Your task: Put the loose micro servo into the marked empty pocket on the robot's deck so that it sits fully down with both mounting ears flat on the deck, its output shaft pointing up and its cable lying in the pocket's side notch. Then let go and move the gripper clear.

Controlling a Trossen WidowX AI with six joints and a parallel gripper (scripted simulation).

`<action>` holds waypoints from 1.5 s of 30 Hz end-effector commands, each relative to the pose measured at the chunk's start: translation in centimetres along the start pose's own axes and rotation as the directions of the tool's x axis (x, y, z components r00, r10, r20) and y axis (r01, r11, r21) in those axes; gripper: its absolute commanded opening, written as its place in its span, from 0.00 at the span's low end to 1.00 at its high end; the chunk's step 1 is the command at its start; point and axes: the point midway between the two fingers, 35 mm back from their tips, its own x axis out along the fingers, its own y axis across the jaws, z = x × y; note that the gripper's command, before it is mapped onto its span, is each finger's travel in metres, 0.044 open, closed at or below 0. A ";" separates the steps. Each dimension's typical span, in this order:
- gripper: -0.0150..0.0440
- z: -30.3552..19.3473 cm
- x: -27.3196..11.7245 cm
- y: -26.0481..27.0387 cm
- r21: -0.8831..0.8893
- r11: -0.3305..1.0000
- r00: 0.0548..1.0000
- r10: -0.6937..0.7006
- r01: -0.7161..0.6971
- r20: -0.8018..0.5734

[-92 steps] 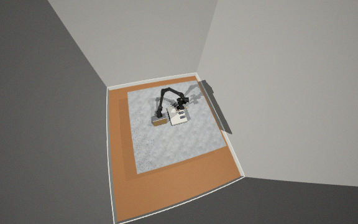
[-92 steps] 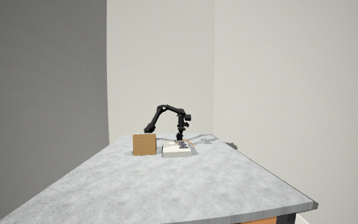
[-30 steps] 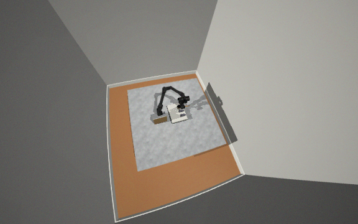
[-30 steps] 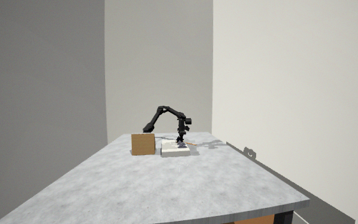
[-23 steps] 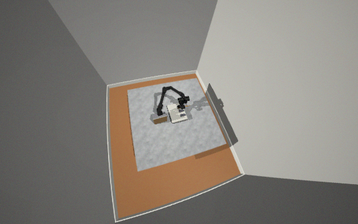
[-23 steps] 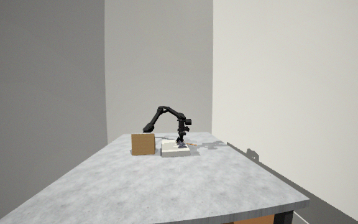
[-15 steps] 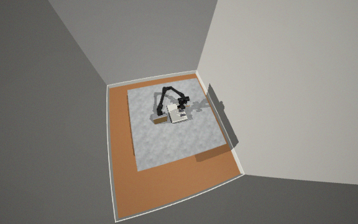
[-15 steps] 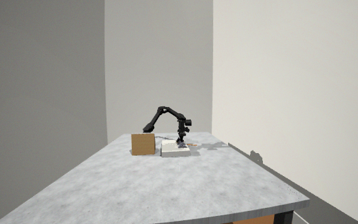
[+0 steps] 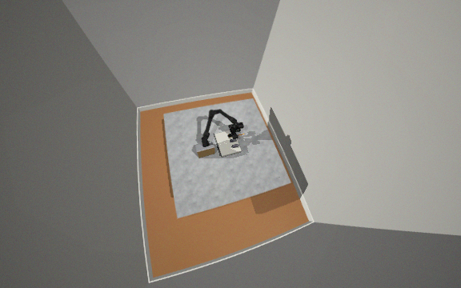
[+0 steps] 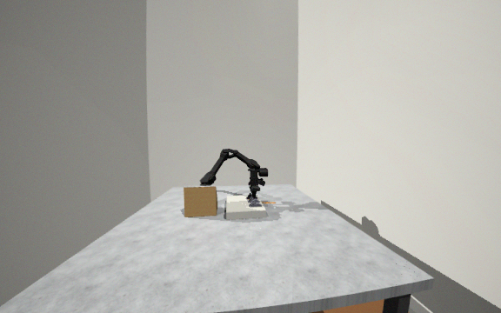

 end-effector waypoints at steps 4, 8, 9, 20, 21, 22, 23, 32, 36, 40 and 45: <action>0.57 0.0 -2.3 0.0 0.005 1.000 1.000 0.001 -0.001 0.002; 0.57 -0.5 -3.5 -0.1 0.005 1.000 1.000 0.001 -0.001 0.002; 0.57 -0.5 -3.5 -0.1 0.005 1.000 1.000 0.001 -0.001 0.002; 0.97 -8.6 -8.9 -0.4 0.010 1.000 1.000 -0.005 0.005 -0.002; 1.00 -9.8 -9.4 -0.3 0.011 1.000 1.000 -0.004 0.004 -0.003; 1.00 -10.6 -9.8 -0.2 0.011 1.000 1.000 -0.003 0.003 -0.004; 1.00 -10.9 -9.9 -0.2 0.011 1.000 1.000 -0.002 0.002 -0.005; 1.00 -10.7 -10.8 -0.2 0.011 1.000 1.000 -0.002 0.002 -0.004; 1.00 -10.7 -13.8 -0.1 0.011 1.000 1.000 0.001 -0.001 -0.002; 1.00 -10.7 -14.1 -0.1 0.011 1.000 1.000 0.001 -0.001 -0.002; 1.00 -10.7 -14.1 -0.1 0.011 1.000 1.000 0.001 -0.001 -0.002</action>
